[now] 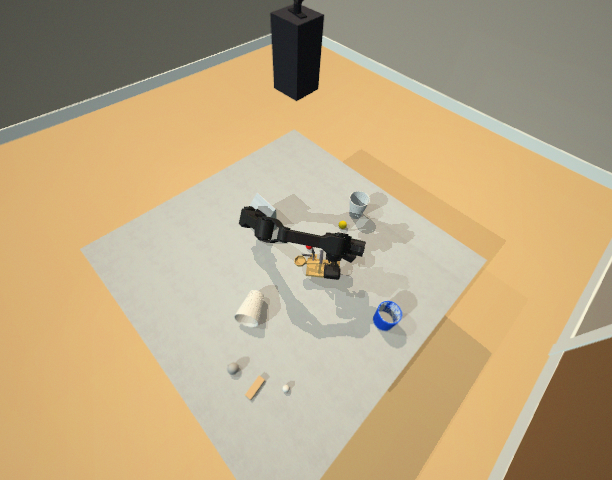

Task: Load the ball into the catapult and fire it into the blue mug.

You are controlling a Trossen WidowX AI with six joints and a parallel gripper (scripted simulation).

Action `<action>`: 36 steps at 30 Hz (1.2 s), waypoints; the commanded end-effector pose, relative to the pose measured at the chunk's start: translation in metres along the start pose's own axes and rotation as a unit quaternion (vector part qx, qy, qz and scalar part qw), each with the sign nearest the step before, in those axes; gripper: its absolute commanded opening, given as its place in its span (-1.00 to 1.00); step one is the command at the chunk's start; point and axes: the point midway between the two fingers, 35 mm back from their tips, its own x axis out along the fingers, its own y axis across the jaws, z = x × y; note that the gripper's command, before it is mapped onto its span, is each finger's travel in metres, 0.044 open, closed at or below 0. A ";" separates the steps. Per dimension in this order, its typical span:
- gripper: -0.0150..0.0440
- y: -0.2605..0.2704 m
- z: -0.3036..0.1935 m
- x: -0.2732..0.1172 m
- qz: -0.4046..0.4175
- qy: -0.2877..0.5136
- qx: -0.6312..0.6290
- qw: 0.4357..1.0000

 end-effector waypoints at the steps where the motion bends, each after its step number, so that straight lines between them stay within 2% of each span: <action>1: -0.49 -0.001 0.002 -0.004 -0.002 -0.005 0.072 0.997; 15: -0.49 -0.020 0.002 -0.003 -0.002 -0.006 0.296 0.955; 36: -0.49 -0.024 0.001 0.017 -0.002 -0.006 0.298 0.954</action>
